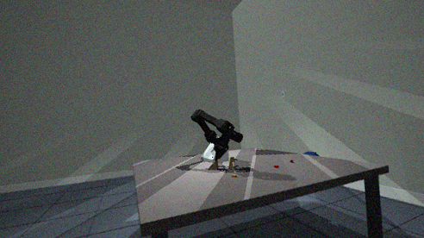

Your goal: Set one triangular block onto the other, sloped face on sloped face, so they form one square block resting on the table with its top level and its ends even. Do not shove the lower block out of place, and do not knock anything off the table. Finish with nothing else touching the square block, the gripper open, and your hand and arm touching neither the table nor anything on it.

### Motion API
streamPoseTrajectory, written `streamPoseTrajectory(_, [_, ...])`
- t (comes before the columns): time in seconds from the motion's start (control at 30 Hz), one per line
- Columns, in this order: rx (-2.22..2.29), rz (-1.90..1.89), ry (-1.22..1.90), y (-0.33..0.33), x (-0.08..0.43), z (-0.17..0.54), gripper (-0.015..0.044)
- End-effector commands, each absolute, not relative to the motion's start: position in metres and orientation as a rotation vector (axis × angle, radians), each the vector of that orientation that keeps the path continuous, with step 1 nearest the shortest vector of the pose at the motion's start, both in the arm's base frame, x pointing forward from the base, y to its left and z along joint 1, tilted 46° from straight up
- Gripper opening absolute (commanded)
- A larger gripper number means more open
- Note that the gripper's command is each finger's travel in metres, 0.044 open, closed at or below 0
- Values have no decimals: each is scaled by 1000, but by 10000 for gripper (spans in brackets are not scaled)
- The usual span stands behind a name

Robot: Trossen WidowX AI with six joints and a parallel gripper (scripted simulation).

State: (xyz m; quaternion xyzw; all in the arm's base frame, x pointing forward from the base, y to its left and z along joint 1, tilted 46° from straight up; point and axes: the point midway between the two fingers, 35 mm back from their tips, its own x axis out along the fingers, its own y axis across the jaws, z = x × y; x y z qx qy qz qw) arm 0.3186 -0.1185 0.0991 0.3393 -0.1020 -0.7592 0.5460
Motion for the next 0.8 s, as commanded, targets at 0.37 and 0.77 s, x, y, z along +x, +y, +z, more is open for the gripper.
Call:
streamPoseTrajectory(0.37, [807,-1822,-247,-141,312,89,440])
streamPoseTrajectory(0.77, [818,-1838,-260,-158,308,82,440])
